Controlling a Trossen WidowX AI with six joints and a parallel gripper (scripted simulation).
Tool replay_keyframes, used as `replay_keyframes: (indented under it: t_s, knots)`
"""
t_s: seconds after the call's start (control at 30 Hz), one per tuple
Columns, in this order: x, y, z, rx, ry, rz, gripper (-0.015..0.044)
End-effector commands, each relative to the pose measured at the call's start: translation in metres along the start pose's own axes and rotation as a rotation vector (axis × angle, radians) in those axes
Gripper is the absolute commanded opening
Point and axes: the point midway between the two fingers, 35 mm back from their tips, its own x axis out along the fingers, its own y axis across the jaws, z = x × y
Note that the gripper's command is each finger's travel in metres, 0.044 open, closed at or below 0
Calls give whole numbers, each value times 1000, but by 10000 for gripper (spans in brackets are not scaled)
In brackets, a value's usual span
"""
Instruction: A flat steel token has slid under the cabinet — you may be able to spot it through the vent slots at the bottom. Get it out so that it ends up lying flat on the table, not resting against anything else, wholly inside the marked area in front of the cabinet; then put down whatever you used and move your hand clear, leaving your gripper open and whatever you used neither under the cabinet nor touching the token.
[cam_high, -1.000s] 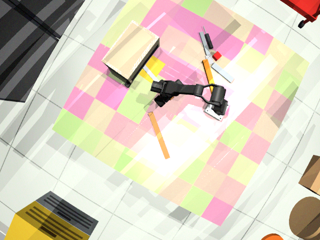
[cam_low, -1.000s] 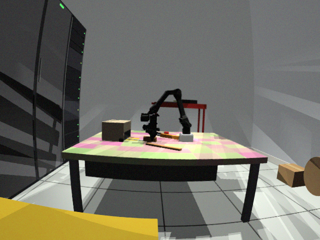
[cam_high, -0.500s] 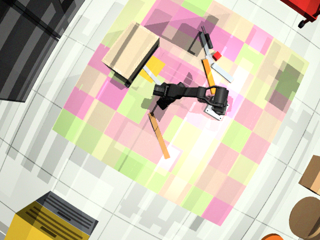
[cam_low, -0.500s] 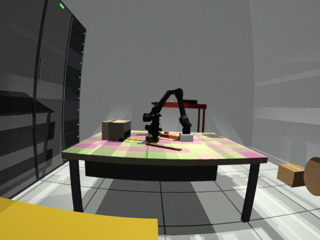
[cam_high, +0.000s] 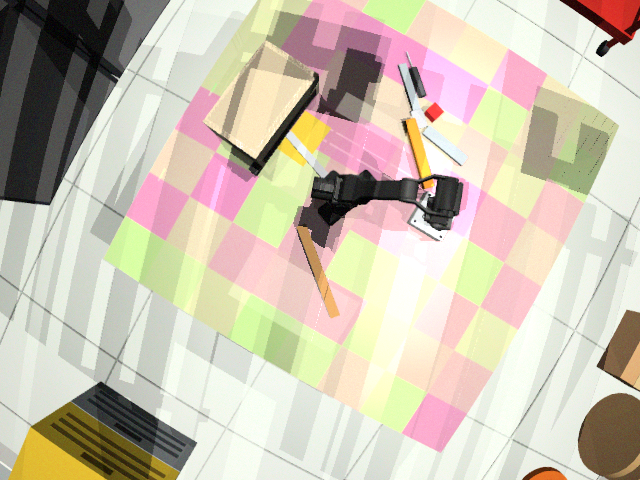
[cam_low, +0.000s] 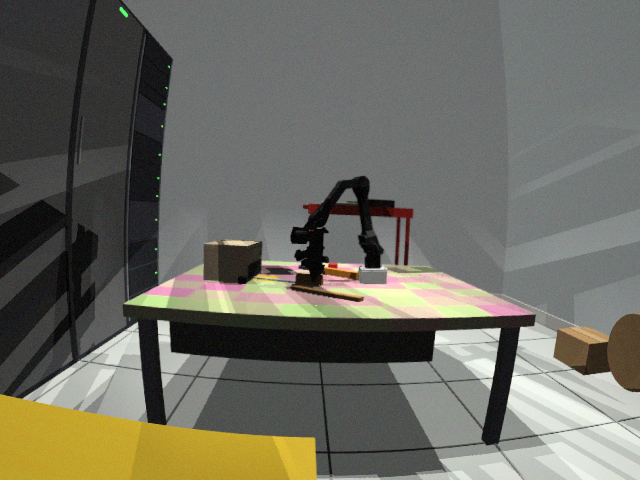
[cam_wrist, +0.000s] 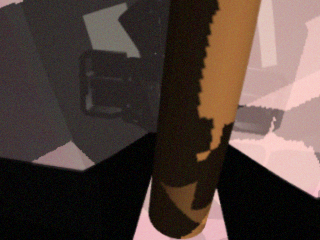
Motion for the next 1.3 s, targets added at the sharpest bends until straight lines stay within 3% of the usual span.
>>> replay_keyframes:
  t_s: [0.0,1.27]
  knots:
    - [1,0,-9,-1,3,0,0]
    - [-2,1,-20,-191,2,0,0]
